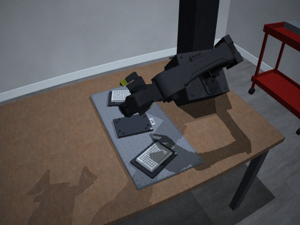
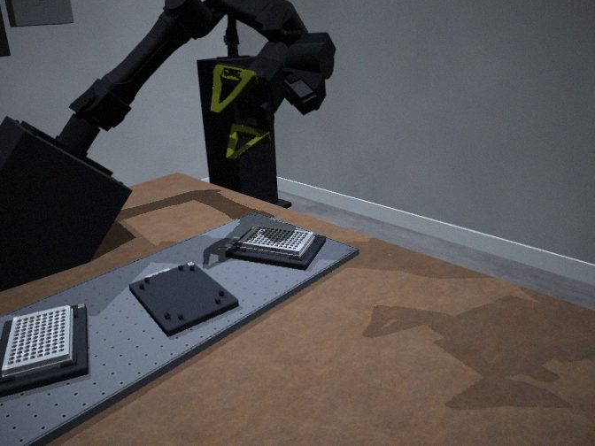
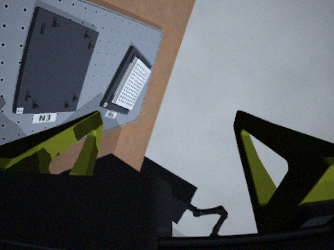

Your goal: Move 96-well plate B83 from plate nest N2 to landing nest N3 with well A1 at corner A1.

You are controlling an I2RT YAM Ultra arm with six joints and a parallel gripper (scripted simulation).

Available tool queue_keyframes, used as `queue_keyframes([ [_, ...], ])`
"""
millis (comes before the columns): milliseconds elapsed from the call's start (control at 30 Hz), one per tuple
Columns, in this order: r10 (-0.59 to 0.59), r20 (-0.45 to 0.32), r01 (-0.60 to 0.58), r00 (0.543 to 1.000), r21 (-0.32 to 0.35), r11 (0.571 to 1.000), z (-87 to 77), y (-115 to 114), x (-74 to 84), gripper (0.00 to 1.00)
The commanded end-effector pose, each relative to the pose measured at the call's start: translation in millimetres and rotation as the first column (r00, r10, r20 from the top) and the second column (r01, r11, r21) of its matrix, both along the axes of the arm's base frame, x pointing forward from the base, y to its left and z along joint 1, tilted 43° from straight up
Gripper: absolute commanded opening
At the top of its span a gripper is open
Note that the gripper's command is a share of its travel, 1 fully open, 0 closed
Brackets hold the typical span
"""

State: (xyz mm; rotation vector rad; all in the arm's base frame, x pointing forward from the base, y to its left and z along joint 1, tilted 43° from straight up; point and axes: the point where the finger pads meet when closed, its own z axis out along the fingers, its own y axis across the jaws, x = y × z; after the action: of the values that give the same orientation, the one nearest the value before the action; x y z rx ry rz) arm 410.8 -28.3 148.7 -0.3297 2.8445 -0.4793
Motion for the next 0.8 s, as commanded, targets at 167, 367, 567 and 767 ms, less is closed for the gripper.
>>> queue_keyframes([
  [167,0.024,0.021,-0.028,0.999,0.2,0.979,-14.0,34.7,6.4,1.0],
  [367,0.035,0.021,-0.039,0.999,0.254,0.966,-21.1,53.3,7.3,1.0],
  [567,0.065,0.02,-0.068,0.998,0.388,0.919,-29.3,82.2,7.1,1.0],
  [767,0.091,0.019,-0.089,0.996,0.496,0.864,-34.4,110.0,5.3,1.0],
])
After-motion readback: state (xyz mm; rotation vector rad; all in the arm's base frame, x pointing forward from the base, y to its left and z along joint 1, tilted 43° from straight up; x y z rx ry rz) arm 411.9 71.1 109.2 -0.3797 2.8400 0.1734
